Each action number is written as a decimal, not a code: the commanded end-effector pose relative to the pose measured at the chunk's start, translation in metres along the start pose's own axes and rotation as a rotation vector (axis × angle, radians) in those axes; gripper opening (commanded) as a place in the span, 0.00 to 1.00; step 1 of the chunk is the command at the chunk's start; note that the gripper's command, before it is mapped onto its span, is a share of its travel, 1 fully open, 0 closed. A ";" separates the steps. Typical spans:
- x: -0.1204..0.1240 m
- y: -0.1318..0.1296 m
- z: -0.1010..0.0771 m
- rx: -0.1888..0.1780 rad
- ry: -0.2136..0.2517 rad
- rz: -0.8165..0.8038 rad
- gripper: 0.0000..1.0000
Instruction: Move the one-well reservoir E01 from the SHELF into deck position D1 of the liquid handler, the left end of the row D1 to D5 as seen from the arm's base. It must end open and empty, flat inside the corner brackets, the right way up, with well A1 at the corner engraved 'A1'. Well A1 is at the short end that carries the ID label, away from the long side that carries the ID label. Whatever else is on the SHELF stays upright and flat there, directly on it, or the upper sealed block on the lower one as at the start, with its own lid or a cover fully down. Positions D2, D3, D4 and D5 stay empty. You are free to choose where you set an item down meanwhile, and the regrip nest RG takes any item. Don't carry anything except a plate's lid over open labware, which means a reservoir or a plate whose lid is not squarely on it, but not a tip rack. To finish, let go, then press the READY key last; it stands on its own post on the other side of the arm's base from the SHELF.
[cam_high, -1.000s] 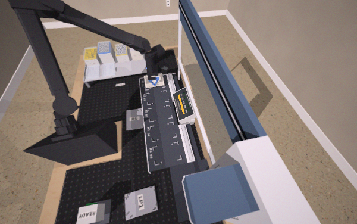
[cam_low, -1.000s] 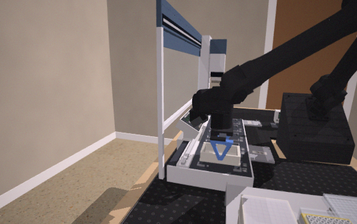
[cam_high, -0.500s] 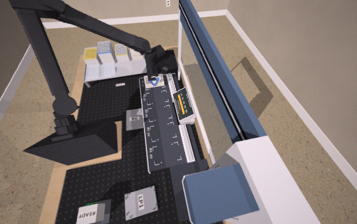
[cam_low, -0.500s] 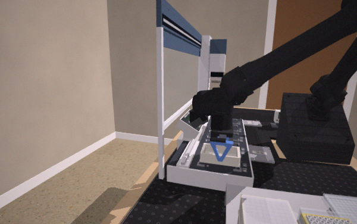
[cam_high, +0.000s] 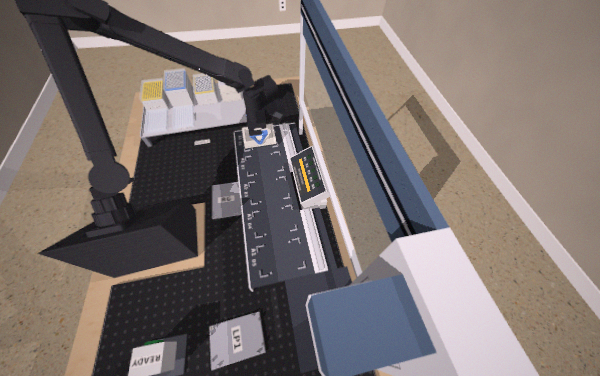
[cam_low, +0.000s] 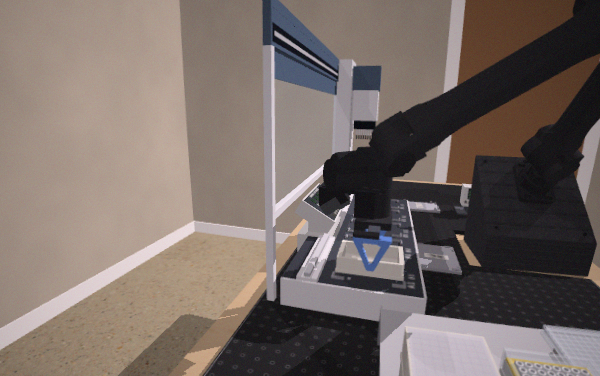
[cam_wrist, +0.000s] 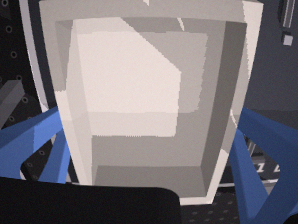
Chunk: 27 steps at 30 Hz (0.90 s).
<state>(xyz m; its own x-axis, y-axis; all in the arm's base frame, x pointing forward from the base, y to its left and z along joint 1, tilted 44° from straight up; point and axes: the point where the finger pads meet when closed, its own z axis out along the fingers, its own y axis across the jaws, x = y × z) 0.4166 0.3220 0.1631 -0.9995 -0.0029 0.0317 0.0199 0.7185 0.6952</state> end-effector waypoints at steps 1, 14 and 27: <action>-0.010 0.010 -0.011 -0.015 -0.031 -0.008 0.00; -0.007 0.009 -0.003 -0.015 -0.025 -0.005 0.00; -0.001 0.003 0.009 -0.005 -0.007 0.003 0.00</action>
<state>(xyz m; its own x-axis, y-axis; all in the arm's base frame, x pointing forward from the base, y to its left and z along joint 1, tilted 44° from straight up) 0.4184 0.3248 0.1603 -0.9996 0.0022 0.0283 0.0213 0.7159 0.6979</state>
